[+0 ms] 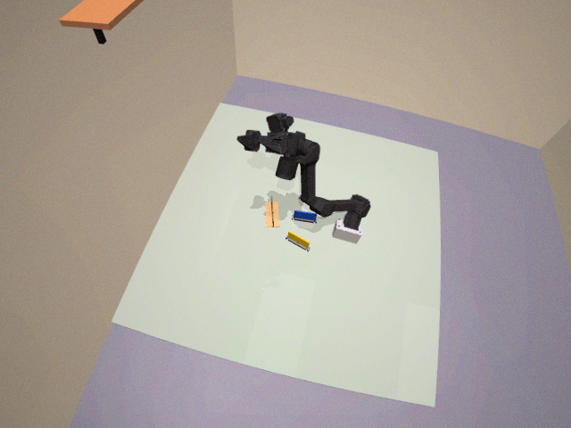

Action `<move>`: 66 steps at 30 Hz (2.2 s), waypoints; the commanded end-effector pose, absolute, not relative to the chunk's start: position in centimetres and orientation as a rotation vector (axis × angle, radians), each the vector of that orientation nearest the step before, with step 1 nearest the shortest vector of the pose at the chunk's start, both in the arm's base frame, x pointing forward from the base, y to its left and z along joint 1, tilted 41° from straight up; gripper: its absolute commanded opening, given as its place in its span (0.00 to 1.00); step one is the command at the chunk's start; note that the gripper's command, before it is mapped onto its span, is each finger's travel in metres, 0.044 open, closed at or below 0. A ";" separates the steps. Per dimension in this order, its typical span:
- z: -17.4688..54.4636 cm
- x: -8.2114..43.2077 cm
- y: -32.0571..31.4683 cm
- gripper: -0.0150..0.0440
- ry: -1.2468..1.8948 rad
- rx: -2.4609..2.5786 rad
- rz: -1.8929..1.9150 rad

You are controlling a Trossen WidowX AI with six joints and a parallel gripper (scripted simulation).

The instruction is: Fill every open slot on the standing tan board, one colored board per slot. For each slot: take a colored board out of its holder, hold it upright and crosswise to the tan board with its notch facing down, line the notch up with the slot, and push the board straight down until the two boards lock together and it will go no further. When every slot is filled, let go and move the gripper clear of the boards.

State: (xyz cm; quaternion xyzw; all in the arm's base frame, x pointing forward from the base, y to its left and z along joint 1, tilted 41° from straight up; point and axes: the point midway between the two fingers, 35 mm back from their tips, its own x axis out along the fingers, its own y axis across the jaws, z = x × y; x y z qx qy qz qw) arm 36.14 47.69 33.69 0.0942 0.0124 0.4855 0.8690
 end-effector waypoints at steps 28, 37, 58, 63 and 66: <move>57.6 10.9 41.9 0.57 -0.135 1.157 1.621; 63.5 3.0 34.8 0.57 -0.124 1.464 1.910; 69.5 -5.4 7.4 0.57 0.026 2.239 2.751; 68.6 -4.4 2.3 0.57 0.058 2.392 2.916; 67.7 -3.0 -1.9 0.57 0.080 2.495 3.080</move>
